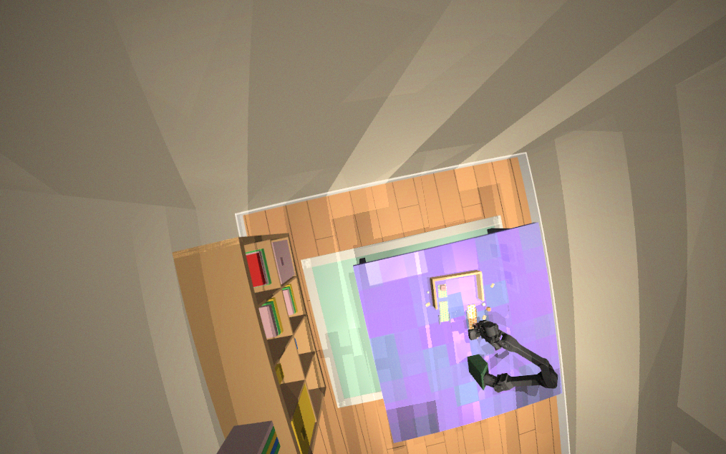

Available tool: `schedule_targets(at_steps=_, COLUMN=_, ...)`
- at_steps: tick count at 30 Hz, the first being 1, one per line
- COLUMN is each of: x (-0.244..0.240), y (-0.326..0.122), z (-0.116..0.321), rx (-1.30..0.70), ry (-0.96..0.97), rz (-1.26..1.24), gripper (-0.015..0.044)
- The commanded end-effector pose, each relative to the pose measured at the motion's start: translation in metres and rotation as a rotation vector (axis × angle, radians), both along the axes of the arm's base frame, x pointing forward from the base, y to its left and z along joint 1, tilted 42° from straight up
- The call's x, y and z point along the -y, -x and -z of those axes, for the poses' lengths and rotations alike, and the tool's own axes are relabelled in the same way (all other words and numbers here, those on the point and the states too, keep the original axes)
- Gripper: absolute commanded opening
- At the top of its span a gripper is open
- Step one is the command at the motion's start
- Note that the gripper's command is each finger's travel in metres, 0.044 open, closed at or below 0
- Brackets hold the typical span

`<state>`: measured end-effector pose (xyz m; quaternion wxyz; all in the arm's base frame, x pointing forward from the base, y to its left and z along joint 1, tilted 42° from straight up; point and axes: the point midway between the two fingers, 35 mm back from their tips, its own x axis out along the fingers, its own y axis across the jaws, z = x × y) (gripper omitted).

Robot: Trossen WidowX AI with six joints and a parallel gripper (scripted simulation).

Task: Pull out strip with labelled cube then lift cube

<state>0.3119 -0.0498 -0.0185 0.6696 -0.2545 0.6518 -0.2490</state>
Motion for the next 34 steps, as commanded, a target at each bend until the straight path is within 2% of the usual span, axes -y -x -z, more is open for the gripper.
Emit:
schedule_targets(at_steps=1, x=-0.002, y=0.007, z=0.000, rx=0.006, ry=-0.003, rz=0.002, gripper=0.0000)
schedule_targets(at_steps=8, x=-0.025, y=0.008, z=-0.025, rx=0.006, ry=-0.005, rz=0.002, gripper=0.0000)
schedule_targets(at_steps=34, x=-0.025, y=0.008, z=-0.026, rx=0.006, ry=-0.005, rz=0.002, gripper=0.0000)
